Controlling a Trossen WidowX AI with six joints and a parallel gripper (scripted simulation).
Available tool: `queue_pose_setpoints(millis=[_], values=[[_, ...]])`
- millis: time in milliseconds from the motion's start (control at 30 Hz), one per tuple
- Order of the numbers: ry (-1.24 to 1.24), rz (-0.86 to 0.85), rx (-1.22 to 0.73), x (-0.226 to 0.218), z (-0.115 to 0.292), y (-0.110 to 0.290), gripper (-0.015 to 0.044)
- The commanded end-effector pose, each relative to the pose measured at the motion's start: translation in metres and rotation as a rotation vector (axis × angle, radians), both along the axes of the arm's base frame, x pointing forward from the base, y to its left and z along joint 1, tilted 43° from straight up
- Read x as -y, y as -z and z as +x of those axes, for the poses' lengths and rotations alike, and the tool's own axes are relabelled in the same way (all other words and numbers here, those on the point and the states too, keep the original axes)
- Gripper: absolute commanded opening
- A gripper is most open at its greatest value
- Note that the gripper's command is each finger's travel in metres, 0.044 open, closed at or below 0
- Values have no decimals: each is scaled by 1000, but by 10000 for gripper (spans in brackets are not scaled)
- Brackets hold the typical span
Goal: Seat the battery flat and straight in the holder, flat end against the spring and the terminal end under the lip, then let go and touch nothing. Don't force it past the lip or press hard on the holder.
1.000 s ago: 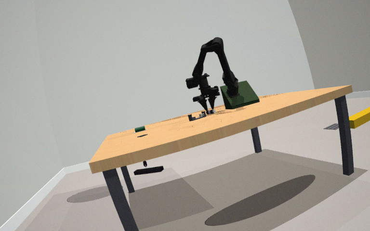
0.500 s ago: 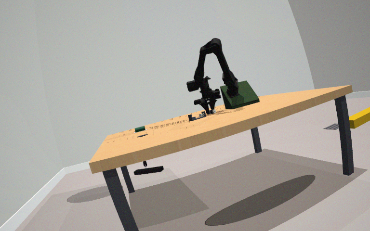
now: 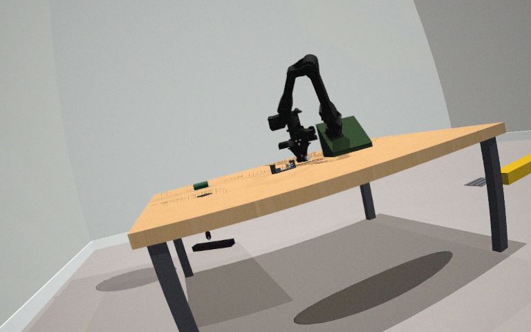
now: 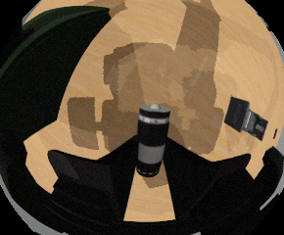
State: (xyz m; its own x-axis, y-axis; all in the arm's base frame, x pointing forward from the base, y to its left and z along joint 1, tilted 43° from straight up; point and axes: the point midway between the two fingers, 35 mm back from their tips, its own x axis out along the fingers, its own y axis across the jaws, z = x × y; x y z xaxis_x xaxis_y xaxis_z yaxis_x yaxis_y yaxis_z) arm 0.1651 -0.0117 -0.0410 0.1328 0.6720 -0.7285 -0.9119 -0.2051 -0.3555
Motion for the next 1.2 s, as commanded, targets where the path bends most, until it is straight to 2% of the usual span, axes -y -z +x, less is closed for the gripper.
queue_pose_setpoints(millis=[0, 100, 300, 1167], values=[[0, -14, 9, 19, -1, -16, 83], [0, -13, 9, 29, -4, -30, 83], [18, -10, -8, 30, -3, -31, 83], [762, 115, -673, 23, 69, -77, 83]])
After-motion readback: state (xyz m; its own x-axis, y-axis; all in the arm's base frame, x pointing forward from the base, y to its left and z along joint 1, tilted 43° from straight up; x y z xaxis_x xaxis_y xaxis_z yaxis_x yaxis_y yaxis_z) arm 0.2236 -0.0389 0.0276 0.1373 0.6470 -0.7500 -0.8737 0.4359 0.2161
